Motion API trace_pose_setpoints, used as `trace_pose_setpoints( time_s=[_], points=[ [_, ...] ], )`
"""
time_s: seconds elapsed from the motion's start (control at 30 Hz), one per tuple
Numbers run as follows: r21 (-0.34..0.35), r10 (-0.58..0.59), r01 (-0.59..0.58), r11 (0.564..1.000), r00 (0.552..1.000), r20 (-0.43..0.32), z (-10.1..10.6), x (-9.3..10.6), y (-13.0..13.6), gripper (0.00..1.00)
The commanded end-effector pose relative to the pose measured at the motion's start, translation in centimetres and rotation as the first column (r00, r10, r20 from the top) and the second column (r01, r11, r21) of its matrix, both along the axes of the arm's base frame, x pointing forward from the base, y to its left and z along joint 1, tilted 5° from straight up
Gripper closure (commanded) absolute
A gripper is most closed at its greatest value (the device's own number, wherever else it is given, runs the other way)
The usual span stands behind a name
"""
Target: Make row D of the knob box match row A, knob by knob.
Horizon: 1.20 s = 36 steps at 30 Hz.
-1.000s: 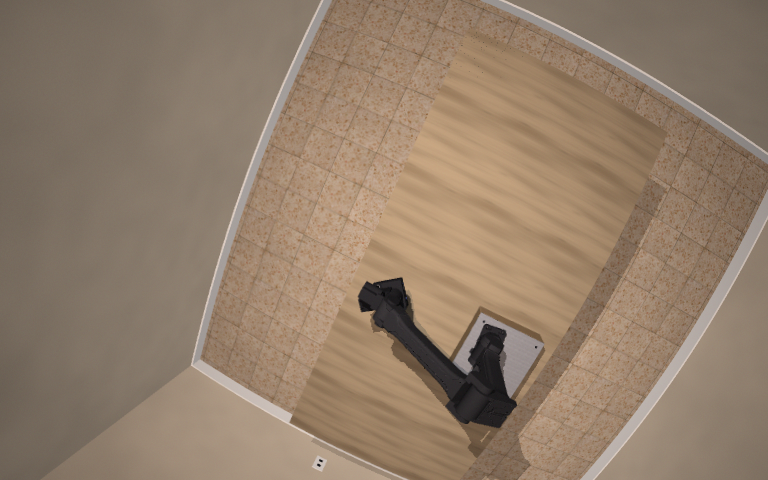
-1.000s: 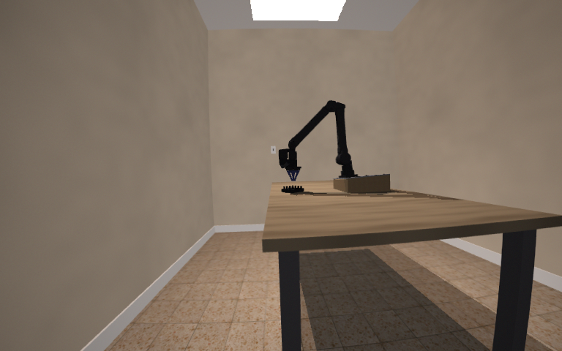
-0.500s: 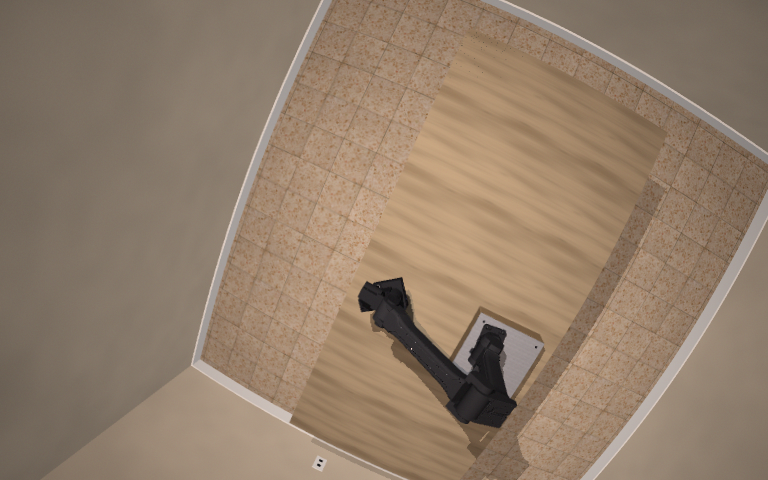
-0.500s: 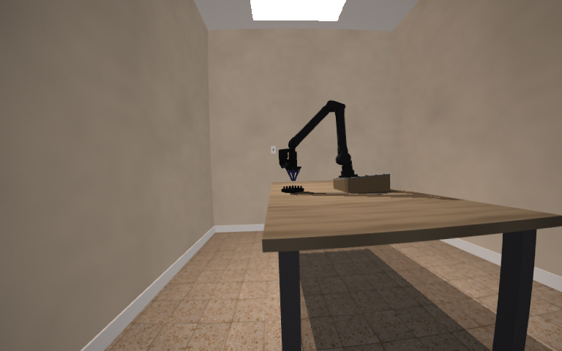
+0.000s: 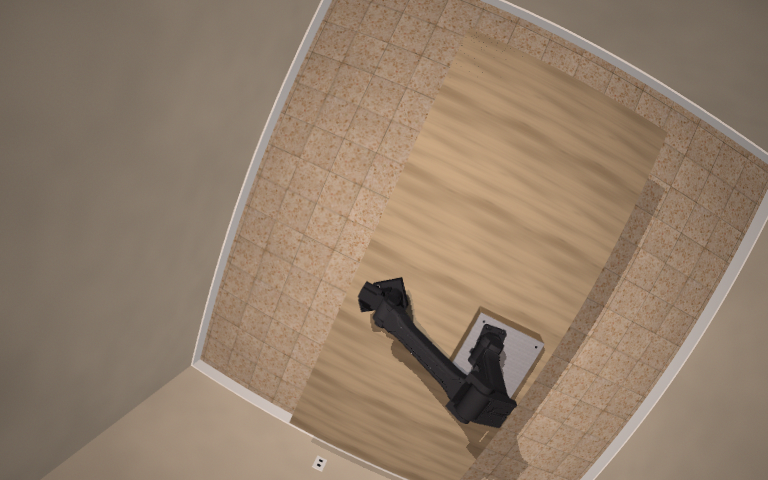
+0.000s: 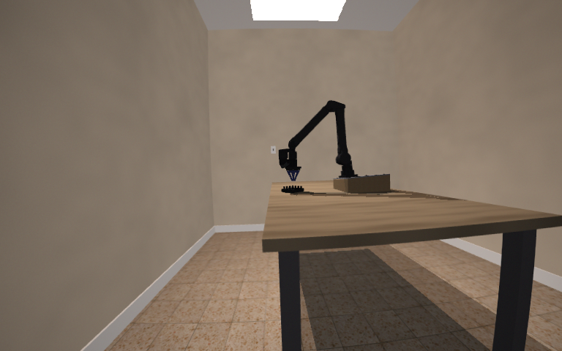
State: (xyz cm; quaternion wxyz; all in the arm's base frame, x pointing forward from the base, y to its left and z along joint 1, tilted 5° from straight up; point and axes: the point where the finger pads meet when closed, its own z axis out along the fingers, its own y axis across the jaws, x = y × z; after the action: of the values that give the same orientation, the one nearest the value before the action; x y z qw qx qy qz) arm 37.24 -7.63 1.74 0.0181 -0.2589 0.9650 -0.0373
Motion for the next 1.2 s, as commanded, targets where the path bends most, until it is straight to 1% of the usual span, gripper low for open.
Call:
trace_pose_setpoints(
  time_s=[0.0, 0.03, 0.07, 0.13, 0.17, 0.2, 0.27, 0.33, 0.43, 0.57, 0.83, 0.9, 0.93, 0.97, 1.0, 1.17],
  points=[
    [0.003, -0.005, 0.005, 1.0, 1.0, 0.011, 0.6, 1.1, 0.2, 0.81],
    [0.003, -0.005, 0.005, 1.0, 1.0, 0.011, 0.6, 1.1, 0.2, 0.81],
    [0.003, -0.005, 0.005, 1.0, 1.0, 0.012, 0.7, 1.1, 0.2, 0.0],
    [0.0, -0.004, 0.004, 1.0, 1.0, 0.03, 1.4, 1.6, 0.1, 0.0],
    [-0.004, -0.004, 0.004, 1.0, 0.999, 0.054, 2.4, 2.1, 0.1, 0.0],
    [-0.005, -0.003, 0.004, 1.0, 0.998, 0.064, 3.0, 2.4, 0.1, 0.0],
    [-0.006, -0.002, 0.003, 1.0, 0.998, 0.065, 3.6, 2.4, 0.1, 0.0],
    [-0.006, -0.002, 0.003, 1.0, 0.998, 0.065, 3.6, 2.4, 0.1, 0.0],
    [-0.006, -0.004, 0.004, 1.0, 0.998, 0.066, 5.2, 2.3, 0.2, 0.0],
    [-0.006, -0.003, 0.004, 1.0, 0.998, 0.068, 6.7, 2.1, 0.3, 0.0],
    [-0.006, -0.004, 0.004, 1.0, 0.997, 0.071, 10.7, 1.8, 0.5, 0.0],
    [-0.006, -0.004, 0.004, 1.0, 0.997, 0.071, 10.7, 1.8, 0.5, 0.0],
    [-0.004, -0.009, 0.009, 1.0, 0.998, 0.056, 10.9, 1.7, 0.4, 0.0],
    [-0.007, -0.005, 0.006, 1.0, 0.997, 0.072, 12.2, 1.6, 0.6, 0.0],
    [-0.007, -0.002, 0.002, 1.0, 0.997, 0.072, 12.8, 1.6, 0.7, 0.0],
    [-0.007, -0.007, 0.008, 1.0, 0.997, 0.073, 14.5, 1.4, 0.7, 0.0]
  ],
)
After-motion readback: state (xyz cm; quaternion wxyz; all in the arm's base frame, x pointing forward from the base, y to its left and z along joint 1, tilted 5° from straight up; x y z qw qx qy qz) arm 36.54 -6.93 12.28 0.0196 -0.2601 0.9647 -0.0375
